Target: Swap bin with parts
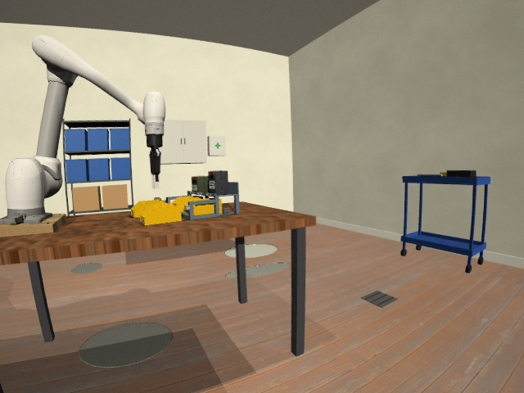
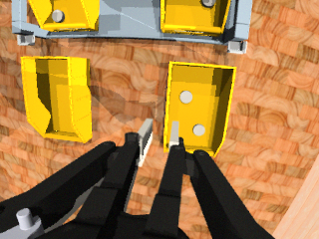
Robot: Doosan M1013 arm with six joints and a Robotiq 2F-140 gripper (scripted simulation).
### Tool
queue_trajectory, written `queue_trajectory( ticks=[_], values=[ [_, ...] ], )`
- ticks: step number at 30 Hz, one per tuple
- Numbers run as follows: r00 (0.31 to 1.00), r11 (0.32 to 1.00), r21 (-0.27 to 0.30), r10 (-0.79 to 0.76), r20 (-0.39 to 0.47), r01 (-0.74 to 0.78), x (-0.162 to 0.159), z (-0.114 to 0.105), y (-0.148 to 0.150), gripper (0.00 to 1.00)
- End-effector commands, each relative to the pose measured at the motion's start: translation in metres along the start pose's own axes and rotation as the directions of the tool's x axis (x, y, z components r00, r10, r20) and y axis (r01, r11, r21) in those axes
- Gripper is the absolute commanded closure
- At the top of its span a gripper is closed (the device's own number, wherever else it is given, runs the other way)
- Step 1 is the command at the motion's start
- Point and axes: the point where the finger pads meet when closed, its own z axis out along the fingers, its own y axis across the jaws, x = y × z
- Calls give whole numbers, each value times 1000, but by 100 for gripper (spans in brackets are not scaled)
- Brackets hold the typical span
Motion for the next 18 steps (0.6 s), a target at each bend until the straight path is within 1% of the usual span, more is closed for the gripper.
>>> queue_trajectory(
  ticks=[1, 9, 11, 18],
  values=[
    [1000, 1000, 2, 2, -4, -2, 2, 4, 1, 76],
    [1000, 1000, 2, 2, -4, -2, 3, 17, 1, 76],
    [1000, 1000, 2, 2, -4, -2, 3, 17, 1, 76],
    [1000, 1000, 2, 2, -4, -2, 3, 32, 1, 76]
  ],
)
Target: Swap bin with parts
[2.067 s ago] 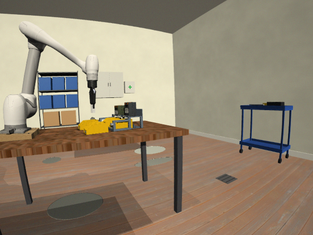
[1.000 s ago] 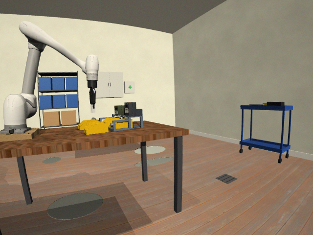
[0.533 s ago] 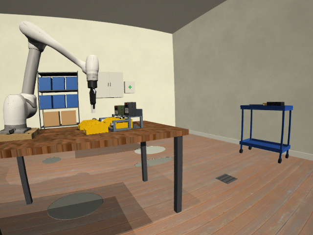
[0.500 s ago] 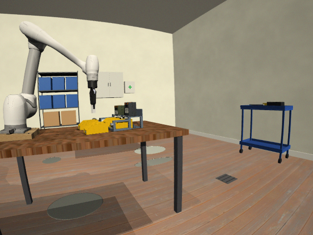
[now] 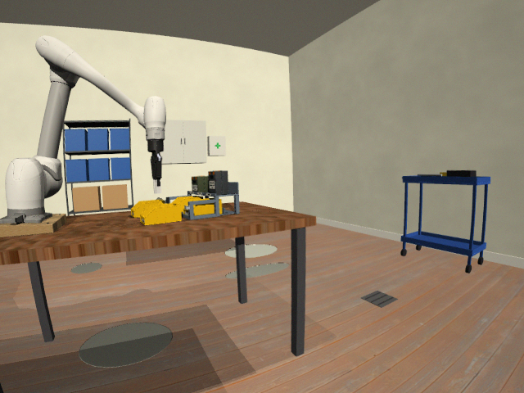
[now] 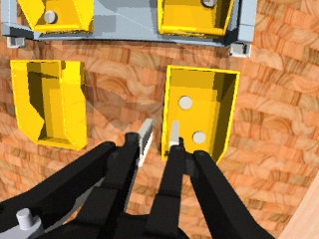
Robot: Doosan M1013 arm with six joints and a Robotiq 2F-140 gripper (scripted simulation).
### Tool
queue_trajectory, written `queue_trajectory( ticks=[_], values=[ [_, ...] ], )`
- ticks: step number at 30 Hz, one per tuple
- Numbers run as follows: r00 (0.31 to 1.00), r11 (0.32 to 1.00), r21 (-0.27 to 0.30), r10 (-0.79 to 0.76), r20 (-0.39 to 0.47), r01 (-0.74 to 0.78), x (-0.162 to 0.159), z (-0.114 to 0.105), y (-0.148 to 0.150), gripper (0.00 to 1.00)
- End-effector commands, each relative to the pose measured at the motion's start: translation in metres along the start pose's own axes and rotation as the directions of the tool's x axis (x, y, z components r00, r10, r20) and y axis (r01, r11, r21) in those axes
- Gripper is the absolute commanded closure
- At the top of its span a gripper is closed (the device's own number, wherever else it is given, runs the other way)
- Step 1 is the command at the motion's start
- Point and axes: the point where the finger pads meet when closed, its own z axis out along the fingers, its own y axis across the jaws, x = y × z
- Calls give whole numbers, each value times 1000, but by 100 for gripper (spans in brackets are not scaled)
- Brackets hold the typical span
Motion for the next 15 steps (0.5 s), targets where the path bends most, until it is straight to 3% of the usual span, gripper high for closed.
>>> queue_trajectory(
  ticks=[1, 15],
  values=[
    [1000, 1000, 4, 2, 4, -2, -3, 12, 0, 76],
    [1000, 1000, 4, 2, 4, -2, -3, 32, -1, 76]
  ],
)
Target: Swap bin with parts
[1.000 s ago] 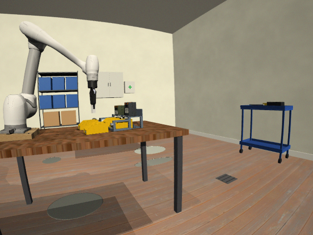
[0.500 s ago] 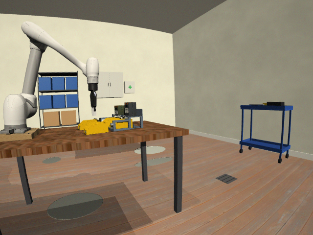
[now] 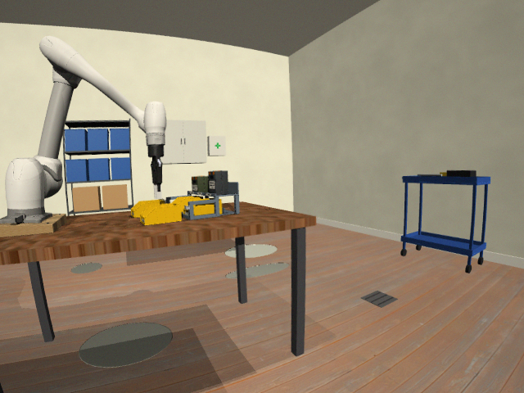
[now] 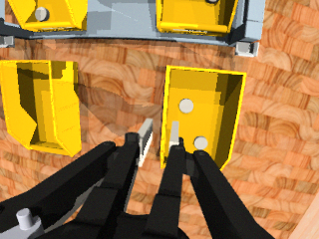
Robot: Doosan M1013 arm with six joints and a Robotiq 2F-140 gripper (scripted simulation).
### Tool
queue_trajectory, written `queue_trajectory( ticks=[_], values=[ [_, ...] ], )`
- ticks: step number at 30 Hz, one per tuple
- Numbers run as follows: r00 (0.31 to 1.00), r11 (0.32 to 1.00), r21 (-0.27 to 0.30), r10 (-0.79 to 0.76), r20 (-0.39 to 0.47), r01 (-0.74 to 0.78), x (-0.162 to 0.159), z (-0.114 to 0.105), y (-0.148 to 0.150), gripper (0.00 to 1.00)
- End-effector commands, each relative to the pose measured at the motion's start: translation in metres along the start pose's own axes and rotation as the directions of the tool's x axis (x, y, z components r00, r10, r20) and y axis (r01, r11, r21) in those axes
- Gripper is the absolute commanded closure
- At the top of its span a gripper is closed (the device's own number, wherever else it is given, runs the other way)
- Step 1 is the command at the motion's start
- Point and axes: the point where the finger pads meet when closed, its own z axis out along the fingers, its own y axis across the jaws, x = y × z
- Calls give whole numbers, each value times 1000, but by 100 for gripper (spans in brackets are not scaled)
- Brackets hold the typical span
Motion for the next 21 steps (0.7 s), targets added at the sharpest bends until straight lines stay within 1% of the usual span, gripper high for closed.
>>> queue_trajectory(
  ticks=[1, 9, 21],
  values=[
    [1000, 1000, 3, 3, 4, -3, -3, 9, 0, 76],
    [1000, 1000, 3, 3, 4, -3, -3, 14, 0, 76],
    [1000, 1000, 3, 3, 4, -3, -3, 15, 0, 76]
  ],
)
